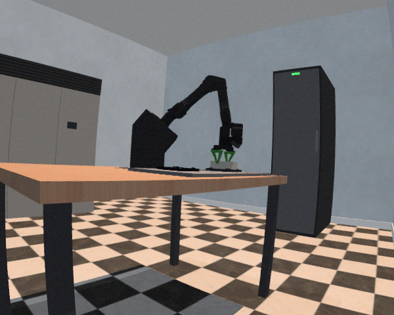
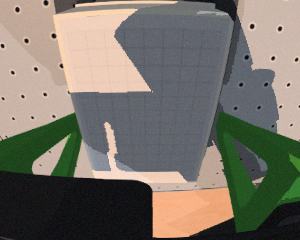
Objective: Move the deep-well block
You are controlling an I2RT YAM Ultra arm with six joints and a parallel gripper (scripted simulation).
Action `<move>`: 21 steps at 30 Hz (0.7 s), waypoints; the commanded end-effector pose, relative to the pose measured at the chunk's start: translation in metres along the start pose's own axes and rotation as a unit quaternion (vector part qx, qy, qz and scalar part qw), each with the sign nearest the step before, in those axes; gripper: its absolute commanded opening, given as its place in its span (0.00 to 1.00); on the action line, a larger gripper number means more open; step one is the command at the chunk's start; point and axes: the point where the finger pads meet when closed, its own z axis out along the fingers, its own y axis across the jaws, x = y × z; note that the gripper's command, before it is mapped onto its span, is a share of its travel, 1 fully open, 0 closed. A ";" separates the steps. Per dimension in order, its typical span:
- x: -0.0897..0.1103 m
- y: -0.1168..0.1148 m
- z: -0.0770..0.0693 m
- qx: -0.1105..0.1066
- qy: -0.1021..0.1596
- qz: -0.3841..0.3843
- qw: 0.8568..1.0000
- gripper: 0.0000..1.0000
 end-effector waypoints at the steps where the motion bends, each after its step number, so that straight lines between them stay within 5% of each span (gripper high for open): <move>1: -0.011 0.004 0.000 -0.005 -0.018 -0.002 1.000 1.00; 21: -0.011 0.005 0.024 -0.005 -0.018 -0.001 1.000 1.00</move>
